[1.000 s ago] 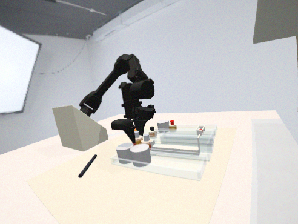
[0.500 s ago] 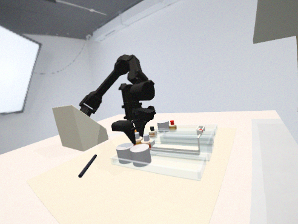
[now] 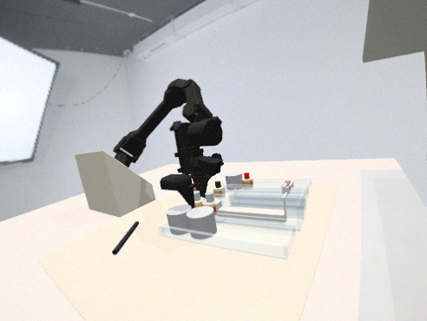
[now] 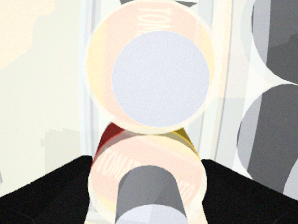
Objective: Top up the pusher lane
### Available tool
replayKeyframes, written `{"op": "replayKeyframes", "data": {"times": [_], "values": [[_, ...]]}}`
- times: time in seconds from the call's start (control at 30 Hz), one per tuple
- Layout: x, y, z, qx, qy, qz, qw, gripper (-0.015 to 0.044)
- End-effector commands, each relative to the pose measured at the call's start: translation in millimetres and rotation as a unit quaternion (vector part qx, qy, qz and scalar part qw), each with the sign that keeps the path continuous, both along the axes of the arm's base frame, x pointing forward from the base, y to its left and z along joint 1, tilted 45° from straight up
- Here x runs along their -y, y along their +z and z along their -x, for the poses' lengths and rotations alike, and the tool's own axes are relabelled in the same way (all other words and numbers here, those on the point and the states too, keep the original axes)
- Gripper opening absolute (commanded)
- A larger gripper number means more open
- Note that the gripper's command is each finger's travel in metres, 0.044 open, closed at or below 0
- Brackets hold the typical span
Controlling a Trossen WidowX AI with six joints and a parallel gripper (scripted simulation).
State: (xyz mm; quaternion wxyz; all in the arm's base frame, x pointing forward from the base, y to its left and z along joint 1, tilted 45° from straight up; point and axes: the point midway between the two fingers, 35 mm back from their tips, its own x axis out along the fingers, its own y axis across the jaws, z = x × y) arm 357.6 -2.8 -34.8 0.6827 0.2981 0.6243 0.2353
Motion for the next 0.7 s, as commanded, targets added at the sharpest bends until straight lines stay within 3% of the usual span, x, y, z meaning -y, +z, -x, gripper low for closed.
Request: {"op": "replayKeyframes", "data": {"times": [0.0,0.67], "values": [[-2.2,0.2,-2.2,0.005,0.0,-0.004,1.0,0.0],[-2.5,0.0,0.8,0.005,0.0,-0.004,1.0,0.0]]}}
